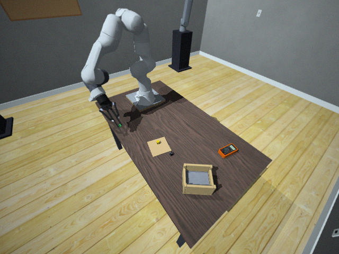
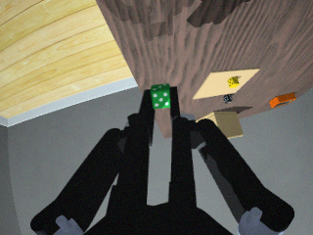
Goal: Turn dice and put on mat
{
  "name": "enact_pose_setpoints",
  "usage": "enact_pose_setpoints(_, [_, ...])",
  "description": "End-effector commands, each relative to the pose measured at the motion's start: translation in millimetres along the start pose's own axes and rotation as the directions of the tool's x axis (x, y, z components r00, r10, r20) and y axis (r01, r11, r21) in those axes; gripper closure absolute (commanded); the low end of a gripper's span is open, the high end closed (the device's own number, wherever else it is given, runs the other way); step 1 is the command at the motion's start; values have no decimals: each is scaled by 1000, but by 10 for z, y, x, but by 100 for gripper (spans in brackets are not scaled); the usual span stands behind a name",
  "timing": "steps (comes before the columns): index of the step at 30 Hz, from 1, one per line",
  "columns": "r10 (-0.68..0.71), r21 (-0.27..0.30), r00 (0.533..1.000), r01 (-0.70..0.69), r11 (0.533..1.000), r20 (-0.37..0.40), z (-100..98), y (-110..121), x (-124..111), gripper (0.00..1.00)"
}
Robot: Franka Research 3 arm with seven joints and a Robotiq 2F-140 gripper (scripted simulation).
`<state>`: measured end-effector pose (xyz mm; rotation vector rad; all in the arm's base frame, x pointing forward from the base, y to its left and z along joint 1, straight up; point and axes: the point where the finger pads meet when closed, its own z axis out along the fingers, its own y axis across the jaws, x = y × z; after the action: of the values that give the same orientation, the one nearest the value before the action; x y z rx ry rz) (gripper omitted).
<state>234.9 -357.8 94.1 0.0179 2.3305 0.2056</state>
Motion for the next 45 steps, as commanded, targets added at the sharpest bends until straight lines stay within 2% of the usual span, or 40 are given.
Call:
enact_pose_setpoints(1, [-129, 31, 985, 127, 991, 114, -19, -24, 65, 82])
enact_pose_setpoints(2, [-130, 33, 984, 127, 991, 119, -19, -24, 66, 82])
enact_pose_setpoints(4, [-135, 58, 973, 126, 990, 187, -22, -17, 74, 82])
enact_pose_setpoints(9, [-142, 90, 956, 123, 988, 258, -22, -8, 77, 82])
enact_pose_setpoints(23, [-143, 91, 954, 123, 988, 262, 31, -22, 133, 82])
enact_pose_setpoints(45, [-143, 91, 954, 123, 988, 262, 470, -139, 593, 82])
